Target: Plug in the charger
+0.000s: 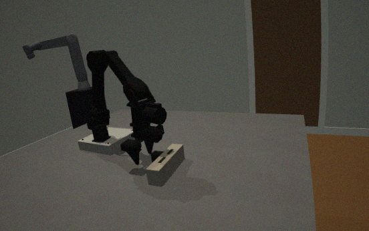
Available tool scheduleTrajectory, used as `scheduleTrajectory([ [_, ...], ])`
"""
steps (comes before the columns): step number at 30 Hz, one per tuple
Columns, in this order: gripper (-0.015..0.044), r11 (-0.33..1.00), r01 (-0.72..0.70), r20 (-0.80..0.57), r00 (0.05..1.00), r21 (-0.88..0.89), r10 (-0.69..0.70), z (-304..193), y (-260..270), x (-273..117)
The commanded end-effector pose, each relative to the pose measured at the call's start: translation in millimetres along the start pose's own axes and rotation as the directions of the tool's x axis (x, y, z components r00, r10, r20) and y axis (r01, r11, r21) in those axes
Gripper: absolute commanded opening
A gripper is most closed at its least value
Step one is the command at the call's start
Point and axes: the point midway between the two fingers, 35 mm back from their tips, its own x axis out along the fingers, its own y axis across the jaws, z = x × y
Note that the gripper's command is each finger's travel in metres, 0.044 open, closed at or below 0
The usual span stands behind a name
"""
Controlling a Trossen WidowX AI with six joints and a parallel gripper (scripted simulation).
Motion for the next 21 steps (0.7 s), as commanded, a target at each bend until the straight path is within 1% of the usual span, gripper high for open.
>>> scheduleTrajectory([
  [1, 0.0440, 1.000, -0.006, 0.086, 0.996, 0.006, 0.006, 4, 0, -11],
  [4, 0.0440, 1.000, -0.014, 0.266, 0.964, 0.011, 0.010, 10, 0, -34],
  [8, 0.0440, 1.000, -0.009, 0.490, 0.871, 0.004, 0.006, 14, 0, -68],
  [10, 0.0440, 1.000, -0.003, 0.558, 0.830, -0.002, 0.003, 14, 0, -80],
  [21, 0.0440, 1.000, -0.002, 0.566, 0.824, -0.002, 0.003, 14, 0, -81],
])
